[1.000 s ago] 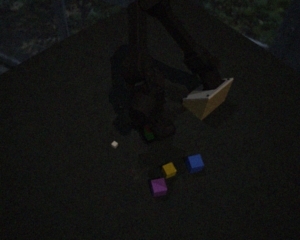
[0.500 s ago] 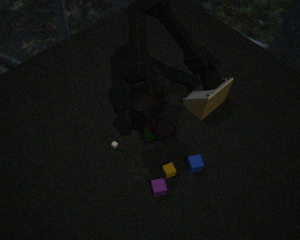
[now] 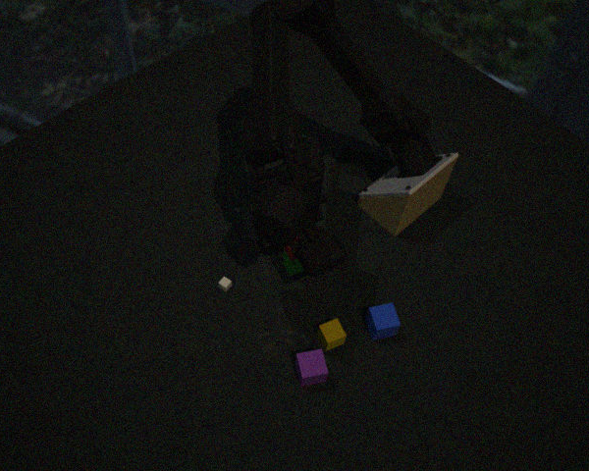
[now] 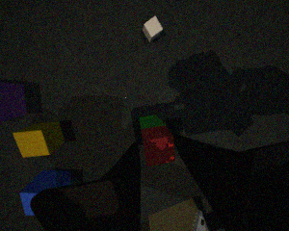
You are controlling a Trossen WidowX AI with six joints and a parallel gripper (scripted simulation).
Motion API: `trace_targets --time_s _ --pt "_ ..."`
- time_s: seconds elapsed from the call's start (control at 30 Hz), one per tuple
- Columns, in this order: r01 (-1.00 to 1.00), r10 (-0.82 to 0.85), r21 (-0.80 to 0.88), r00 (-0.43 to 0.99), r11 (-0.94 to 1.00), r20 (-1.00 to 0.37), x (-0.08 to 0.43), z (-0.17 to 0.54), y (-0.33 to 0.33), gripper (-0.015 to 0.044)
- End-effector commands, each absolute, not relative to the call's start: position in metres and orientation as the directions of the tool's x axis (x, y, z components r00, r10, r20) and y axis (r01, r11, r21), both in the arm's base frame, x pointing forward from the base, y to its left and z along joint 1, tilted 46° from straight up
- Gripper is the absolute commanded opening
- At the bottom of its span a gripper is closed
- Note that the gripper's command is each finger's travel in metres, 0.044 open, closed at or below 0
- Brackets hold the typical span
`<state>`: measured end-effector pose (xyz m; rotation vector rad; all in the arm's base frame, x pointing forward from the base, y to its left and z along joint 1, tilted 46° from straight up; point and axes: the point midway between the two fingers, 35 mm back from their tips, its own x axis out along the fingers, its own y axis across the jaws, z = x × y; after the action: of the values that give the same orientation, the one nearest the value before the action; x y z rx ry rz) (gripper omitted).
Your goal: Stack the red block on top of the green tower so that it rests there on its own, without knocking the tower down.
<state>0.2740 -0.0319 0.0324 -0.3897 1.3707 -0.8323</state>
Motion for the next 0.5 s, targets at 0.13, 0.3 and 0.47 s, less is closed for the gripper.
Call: trace_targets --time_s 0.13,0.3,0.47 --pt "0.292 -0.715 -0.688 -0.019 0.665 -0.699 0.274 0.0322 -0.032 0.0394" --pt "0.292 -0.715 -0.688 -0.019 0.665 -0.699 0.274 0.0322 -0.032 0.044" --pt "0.292 -0.715 -0.688 -0.019 0.665 -0.699 0.274 0.0322 -0.032 0.044"
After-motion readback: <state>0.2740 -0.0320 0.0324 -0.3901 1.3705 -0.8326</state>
